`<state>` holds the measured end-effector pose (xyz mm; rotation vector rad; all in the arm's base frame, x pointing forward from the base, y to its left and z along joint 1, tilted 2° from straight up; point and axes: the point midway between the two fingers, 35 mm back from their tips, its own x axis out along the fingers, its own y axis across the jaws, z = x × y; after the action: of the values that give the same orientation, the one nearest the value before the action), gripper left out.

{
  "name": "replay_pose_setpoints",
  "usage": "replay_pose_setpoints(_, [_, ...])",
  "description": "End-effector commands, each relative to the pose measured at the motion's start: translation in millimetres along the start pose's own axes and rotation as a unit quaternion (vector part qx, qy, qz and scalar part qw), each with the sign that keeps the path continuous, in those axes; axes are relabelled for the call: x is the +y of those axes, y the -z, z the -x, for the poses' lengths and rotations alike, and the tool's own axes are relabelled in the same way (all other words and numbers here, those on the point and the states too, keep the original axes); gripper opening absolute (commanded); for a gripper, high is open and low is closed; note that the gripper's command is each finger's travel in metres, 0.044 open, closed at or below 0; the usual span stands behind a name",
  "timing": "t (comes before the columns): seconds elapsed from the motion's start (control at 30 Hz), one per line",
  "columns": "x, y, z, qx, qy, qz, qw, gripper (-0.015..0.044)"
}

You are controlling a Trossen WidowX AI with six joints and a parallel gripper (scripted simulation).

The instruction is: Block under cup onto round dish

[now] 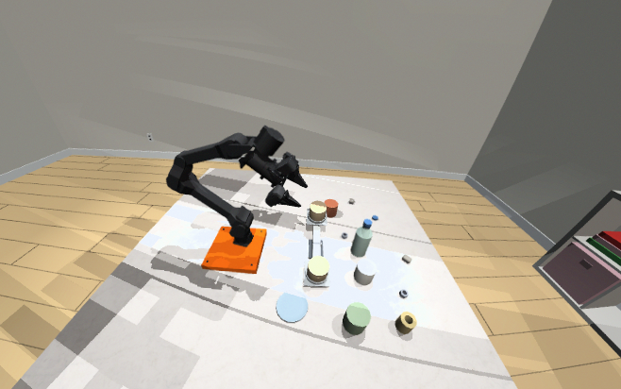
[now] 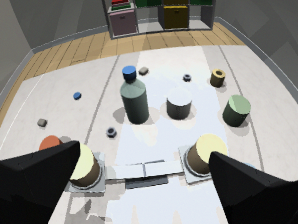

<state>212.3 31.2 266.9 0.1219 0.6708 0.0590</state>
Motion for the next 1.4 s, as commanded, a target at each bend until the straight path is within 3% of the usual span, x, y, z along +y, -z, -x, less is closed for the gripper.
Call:
replay_pose_setpoints(0.0, [2,22,1,0.033,-0.007,0.054,0.998,0.044])
replay_pose_setpoints(0.37, [3,48,1,0.076,-0.016,0.11,0.991,0.044])
replay_pose_setpoints(0.87, [-17,24,-38,0.171,0.071,-0.096,0.978,0.044])
replay_pose_setpoints(1.37, [-52,11,-88,0.24,0.176,-0.302,0.905,0.044])
